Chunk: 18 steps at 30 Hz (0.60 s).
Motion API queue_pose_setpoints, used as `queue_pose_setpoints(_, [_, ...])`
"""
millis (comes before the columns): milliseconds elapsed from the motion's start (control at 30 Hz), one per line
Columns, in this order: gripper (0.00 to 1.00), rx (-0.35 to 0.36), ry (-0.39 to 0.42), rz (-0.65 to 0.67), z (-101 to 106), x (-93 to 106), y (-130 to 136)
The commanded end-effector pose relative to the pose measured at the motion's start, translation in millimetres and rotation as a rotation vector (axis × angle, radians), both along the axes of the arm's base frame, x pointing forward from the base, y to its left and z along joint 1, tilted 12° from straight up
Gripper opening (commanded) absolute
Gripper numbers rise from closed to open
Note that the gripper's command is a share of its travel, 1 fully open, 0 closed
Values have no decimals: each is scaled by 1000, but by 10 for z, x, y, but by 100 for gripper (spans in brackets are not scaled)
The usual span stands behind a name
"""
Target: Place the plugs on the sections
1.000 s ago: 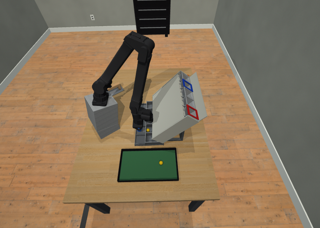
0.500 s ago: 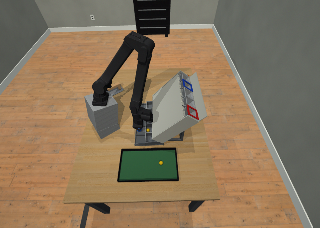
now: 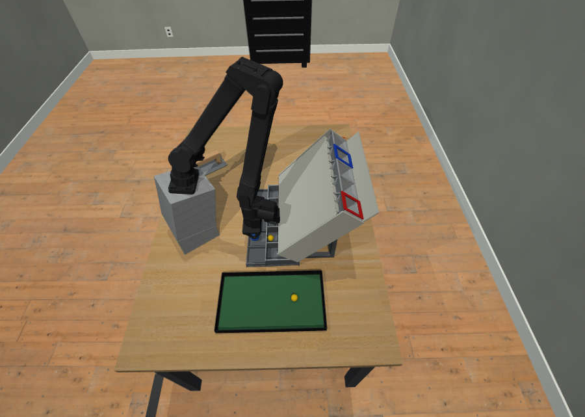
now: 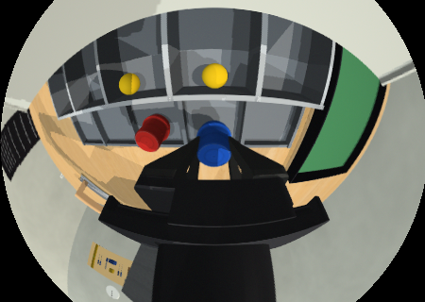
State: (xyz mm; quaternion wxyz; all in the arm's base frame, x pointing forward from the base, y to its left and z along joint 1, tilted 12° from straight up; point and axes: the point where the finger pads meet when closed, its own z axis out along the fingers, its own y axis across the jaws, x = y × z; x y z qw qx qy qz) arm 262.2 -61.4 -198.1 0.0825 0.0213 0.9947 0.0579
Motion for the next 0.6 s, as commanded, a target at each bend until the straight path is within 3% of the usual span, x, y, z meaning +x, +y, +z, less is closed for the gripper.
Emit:
queue_pose_setpoints(0, [0, -3, -6, 0, -27, 28, 19])
queue_pose_setpoints(133, [0, -7, -17, -3, 10, 49, 3])
queue_pose_setpoints(567, [0, -2, -4, -3, -143, 45, 32])
